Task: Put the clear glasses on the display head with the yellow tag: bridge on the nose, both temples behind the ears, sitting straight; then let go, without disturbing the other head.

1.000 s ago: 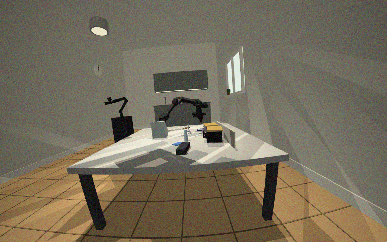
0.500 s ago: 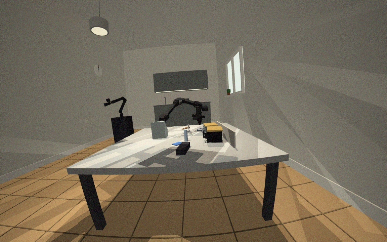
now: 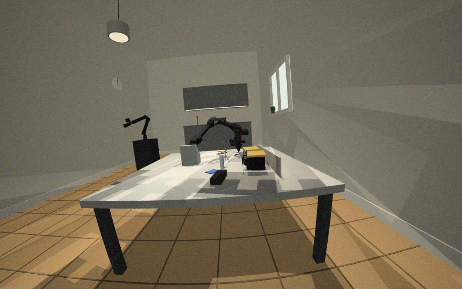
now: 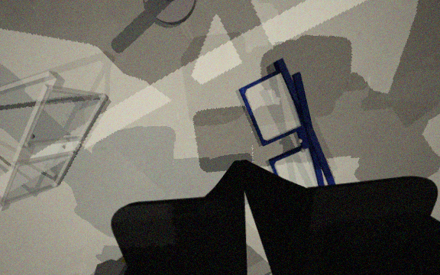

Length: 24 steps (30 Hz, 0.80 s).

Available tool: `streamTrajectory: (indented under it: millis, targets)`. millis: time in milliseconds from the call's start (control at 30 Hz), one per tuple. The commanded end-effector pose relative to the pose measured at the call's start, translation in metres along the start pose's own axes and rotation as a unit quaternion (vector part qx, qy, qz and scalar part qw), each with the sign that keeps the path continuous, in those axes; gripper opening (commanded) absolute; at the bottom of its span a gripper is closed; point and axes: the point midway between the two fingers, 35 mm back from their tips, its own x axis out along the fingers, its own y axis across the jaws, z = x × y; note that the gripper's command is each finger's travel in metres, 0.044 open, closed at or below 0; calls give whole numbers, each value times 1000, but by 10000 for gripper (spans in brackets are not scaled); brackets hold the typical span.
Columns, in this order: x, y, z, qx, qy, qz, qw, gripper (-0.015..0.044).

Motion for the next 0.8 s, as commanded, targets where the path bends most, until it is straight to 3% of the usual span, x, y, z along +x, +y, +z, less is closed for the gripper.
streamTrajectory:
  millis: [0, 767]
  targets:
    - [7, 2, 0, 5, -1, 1, 1000, 0]
    - [28, -1, 1, 5, -1, 0, 1000, 0]
